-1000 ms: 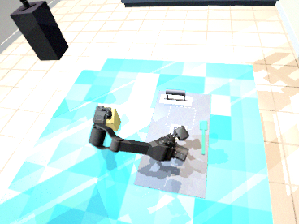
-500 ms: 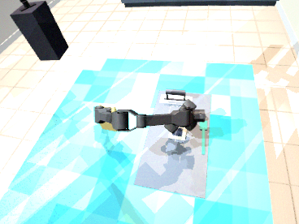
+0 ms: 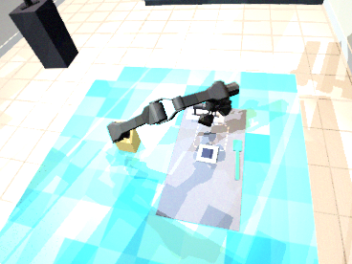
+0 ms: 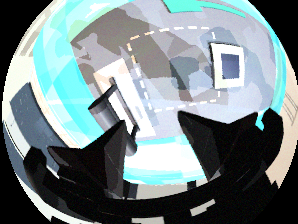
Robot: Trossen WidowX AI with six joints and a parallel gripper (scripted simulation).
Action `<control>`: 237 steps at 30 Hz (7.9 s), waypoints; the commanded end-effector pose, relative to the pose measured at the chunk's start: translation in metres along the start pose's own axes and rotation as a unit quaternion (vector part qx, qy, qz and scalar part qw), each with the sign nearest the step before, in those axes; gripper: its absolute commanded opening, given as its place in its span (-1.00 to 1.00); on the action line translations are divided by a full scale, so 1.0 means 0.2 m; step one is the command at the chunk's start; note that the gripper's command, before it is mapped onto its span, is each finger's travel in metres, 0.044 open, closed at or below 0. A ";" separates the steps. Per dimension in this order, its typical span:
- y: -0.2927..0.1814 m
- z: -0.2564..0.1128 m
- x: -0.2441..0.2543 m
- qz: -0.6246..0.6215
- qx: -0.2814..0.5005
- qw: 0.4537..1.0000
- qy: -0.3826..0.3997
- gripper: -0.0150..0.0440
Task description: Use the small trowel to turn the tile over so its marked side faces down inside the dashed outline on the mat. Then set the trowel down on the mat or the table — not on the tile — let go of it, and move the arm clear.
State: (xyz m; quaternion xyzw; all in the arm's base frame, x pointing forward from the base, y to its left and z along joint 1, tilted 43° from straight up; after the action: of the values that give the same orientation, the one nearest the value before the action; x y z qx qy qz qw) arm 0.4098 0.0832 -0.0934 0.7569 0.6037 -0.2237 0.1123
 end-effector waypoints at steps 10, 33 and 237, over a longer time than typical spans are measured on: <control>-0.19 0.06 0.41 -0.101 -0.067 0.985 -0.125 0.42; -0.16 0.21 0.37 -0.101 -0.067 0.985 -0.125 0.42; -0.16 0.27 0.32 -0.806 0.050 0.575 -0.134 -0.05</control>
State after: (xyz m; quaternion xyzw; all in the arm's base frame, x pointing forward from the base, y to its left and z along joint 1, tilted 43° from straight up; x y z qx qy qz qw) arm 0.3804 0.1230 -0.1681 -0.0401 0.9329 -0.3531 -0.0589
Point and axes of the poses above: the point midway between the two fingers, 35 mm back from their tips, its own z axis out along the fingers, its own x axis across the jaws, y = z × x, the point moved 1 cm from there along -z, back along the fingers, and after that the axes turned 9 degrees about -z, right-handed, at the moved point
